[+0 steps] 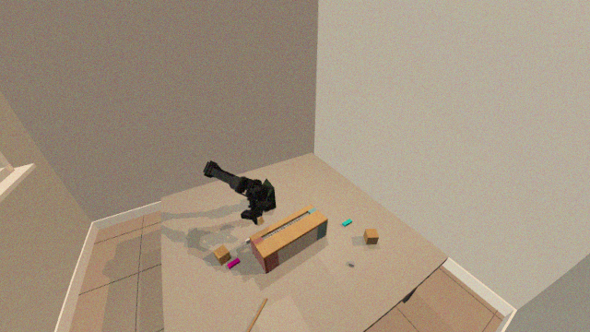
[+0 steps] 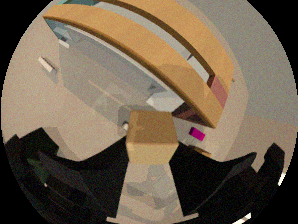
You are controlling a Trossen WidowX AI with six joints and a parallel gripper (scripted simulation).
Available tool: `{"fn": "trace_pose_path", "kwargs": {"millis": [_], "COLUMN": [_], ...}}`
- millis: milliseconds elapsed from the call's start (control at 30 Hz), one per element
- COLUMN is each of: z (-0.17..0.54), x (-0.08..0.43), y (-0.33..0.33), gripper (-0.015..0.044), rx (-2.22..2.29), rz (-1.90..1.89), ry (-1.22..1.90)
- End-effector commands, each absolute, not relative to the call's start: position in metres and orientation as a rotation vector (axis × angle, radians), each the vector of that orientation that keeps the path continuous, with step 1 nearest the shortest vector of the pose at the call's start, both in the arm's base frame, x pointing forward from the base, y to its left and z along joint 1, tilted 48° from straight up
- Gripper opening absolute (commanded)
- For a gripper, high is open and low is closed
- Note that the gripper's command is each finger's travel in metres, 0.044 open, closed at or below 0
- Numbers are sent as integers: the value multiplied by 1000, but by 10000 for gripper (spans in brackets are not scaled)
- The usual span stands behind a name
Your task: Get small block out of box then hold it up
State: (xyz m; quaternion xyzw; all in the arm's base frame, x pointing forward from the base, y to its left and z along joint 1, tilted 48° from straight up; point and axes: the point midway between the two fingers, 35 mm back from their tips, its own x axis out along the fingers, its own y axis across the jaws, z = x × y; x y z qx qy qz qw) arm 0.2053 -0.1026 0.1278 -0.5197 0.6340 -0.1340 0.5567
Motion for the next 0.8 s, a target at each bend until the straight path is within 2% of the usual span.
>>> {"fn": "trace_pose_path", "kwargs": {"millis": [0, 767], "z": [131, 144], "x": [206, 207], "y": [-100, -83], "gripper": [0, 0], "rx": [-1348, -2167], "rz": [-229, 524], "ry": [1535, 1725]}}
